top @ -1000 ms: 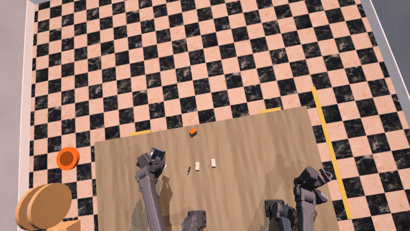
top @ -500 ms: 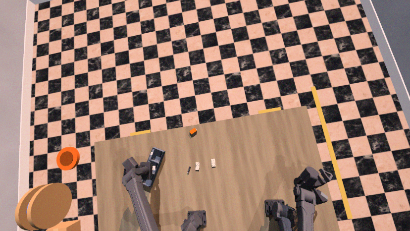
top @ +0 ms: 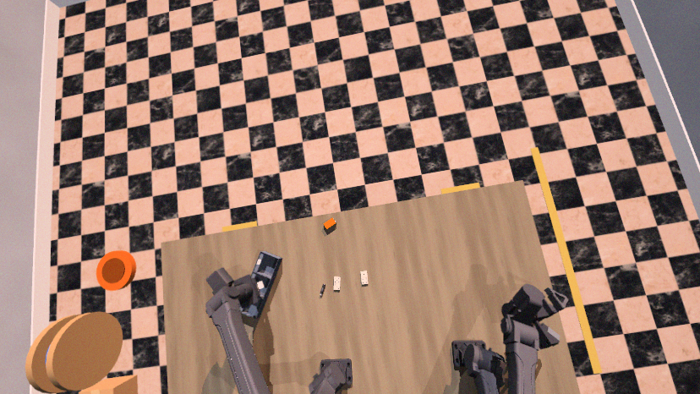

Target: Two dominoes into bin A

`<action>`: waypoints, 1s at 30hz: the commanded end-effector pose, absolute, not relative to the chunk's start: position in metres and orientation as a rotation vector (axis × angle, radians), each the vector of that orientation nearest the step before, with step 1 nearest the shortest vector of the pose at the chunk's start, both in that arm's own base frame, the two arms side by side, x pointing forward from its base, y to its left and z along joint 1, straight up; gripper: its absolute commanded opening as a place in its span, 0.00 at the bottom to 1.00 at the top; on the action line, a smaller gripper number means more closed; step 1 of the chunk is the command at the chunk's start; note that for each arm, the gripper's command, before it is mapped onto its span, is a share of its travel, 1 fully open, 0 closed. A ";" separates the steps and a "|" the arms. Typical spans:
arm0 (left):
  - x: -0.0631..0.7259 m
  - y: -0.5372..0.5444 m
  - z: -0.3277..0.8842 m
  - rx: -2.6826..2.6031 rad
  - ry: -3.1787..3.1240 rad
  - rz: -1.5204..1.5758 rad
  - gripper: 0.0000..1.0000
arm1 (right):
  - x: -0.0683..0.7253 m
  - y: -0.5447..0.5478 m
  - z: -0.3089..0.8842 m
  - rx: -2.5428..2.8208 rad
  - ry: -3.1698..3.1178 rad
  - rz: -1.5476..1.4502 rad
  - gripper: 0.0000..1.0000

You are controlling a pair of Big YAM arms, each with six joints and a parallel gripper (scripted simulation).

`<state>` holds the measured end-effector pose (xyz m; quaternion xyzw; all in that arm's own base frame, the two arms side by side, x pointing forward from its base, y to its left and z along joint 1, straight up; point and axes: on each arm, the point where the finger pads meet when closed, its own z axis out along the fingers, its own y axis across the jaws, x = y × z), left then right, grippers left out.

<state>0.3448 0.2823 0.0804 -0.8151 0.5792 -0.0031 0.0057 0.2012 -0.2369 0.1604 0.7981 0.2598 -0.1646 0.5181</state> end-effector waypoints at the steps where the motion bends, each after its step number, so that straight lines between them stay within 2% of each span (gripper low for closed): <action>1: 0.362 0.293 0.091 -2.676 1.601 -0.016 0.20 | 0.201 -0.239 0.163 1.916 0.611 -0.394 1.00; 30: 0.361 0.299 0.089 -3.047 0.637 -0.029 0.20 | 0.201 -0.239 0.163 1.916 0.611 -0.394 1.00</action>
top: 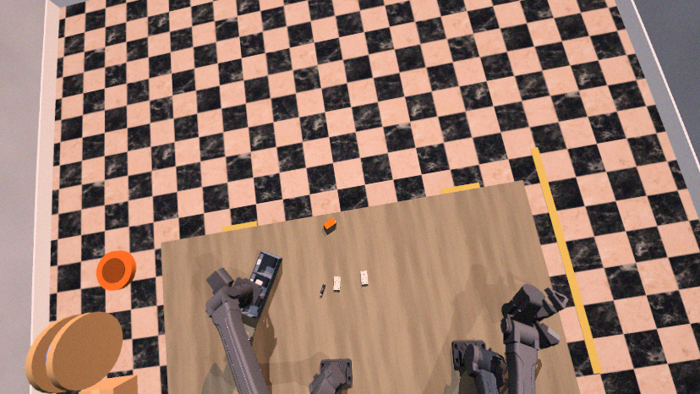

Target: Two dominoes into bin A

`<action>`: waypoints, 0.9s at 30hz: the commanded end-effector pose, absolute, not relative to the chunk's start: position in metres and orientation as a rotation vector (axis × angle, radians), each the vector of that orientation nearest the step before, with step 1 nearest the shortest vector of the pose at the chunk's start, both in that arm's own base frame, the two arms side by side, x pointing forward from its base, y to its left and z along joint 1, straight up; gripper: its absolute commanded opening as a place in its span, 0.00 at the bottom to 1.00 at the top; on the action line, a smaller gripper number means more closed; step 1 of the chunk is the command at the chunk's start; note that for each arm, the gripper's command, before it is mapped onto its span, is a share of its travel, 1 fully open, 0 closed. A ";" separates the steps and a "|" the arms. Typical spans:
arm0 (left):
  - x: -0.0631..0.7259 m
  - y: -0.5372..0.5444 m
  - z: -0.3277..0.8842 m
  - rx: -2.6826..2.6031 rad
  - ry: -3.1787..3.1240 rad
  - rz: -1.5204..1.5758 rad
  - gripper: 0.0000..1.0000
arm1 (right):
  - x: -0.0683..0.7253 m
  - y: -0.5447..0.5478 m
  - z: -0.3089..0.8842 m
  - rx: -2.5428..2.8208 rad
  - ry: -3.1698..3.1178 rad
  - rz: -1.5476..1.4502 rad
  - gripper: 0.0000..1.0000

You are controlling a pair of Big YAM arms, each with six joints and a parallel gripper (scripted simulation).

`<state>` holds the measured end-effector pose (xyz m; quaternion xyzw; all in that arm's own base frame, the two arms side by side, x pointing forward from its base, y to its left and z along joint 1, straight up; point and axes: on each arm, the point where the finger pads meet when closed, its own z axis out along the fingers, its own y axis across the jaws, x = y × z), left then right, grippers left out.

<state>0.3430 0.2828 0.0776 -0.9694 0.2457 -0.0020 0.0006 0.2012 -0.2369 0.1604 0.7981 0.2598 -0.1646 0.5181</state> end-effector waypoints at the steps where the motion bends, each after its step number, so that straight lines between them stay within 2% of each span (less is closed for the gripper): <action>1: 0.361 0.299 0.089 -3.048 0.637 -0.029 0.20 | 0.201 -0.239 0.163 1.916 0.611 -0.394 1.00; 27: 0.348 0.285 0.047 -3.073 0.656 0.003 0.20 | 0.201 -0.239 0.163 1.916 0.611 -0.394 1.00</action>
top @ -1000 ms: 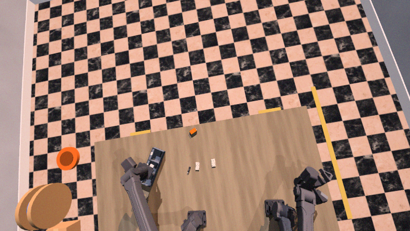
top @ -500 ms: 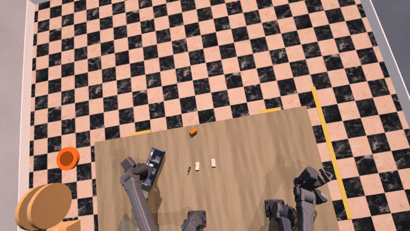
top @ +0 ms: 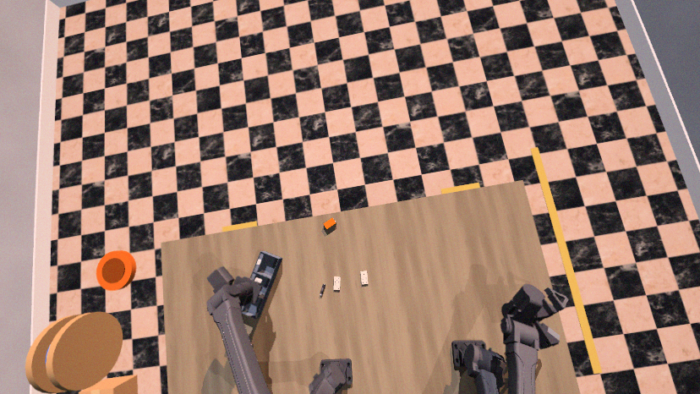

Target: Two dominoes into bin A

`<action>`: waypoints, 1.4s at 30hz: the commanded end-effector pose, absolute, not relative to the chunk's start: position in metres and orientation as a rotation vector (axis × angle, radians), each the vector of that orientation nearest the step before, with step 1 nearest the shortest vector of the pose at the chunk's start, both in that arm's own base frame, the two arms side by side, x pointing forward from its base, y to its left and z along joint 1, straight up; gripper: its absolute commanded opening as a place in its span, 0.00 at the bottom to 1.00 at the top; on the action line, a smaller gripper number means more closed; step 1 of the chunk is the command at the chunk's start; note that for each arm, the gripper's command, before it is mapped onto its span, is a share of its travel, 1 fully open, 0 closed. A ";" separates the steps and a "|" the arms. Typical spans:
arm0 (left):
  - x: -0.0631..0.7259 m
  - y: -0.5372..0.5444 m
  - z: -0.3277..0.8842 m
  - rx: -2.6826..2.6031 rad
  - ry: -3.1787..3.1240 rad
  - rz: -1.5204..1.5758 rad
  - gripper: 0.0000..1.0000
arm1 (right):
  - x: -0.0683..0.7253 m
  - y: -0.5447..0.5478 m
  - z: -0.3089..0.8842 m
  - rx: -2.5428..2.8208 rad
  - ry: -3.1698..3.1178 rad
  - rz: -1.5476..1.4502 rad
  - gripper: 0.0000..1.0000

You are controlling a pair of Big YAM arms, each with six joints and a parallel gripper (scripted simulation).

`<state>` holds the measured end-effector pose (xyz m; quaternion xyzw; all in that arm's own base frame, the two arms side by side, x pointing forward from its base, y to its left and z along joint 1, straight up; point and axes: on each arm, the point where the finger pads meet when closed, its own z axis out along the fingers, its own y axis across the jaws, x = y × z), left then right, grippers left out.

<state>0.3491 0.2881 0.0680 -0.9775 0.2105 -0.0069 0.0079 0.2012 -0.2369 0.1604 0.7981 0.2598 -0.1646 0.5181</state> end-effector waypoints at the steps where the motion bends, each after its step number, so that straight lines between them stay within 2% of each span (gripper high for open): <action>1: 0.348 0.285 0.045 -3.073 0.656 0.003 0.20 | 0.201 -0.239 0.163 1.916 0.611 -0.394 1.00; 41: 0.344 0.280 0.022 -3.061 0.654 -0.012 0.20 | 0.201 -0.239 0.163 1.916 0.611 -0.394 1.00; 42: 0.345 0.280 0.023 -3.060 0.654 -0.013 0.31 | 0.201 -0.239 0.163 1.916 0.611 -0.394 1.00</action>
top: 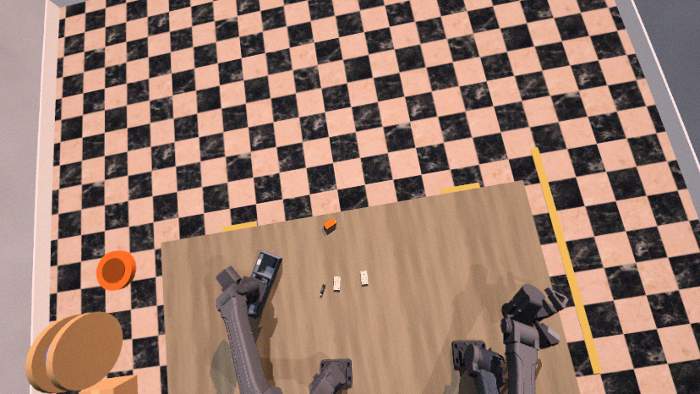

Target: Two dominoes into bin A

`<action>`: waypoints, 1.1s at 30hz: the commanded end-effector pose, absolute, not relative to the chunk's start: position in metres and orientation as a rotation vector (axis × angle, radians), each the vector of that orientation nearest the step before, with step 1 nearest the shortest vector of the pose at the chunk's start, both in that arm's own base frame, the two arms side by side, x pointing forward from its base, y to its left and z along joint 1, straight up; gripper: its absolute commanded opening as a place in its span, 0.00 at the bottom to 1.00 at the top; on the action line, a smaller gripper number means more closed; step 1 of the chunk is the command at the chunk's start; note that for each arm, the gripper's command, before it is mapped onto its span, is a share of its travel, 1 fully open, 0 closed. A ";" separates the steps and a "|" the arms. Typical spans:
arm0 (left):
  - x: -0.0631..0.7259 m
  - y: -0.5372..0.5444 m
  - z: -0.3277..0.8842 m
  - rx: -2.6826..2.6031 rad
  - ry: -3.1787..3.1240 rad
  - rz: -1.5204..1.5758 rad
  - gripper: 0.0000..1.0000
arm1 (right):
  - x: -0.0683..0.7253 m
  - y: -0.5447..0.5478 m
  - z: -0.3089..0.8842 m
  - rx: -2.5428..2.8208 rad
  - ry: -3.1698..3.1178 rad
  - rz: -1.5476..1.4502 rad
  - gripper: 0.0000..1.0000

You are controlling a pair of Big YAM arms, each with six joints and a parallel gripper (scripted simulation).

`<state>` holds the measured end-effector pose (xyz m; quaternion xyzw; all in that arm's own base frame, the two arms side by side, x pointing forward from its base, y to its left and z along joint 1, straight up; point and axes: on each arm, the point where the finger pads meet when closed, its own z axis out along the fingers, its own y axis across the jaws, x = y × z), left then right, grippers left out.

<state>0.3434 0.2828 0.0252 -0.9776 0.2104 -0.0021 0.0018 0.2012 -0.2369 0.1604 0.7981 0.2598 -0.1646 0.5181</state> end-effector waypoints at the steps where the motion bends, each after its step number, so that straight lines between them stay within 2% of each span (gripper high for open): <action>1: 0.345 0.280 0.024 -3.059 0.654 -0.015 0.31 | 0.201 -0.239 0.163 1.916 0.611 -0.394 1.00; 33: 0.359 0.292 0.068 -3.021 0.647 -0.062 0.31 | 0.201 -0.239 0.163 1.916 0.611 -0.394 1.00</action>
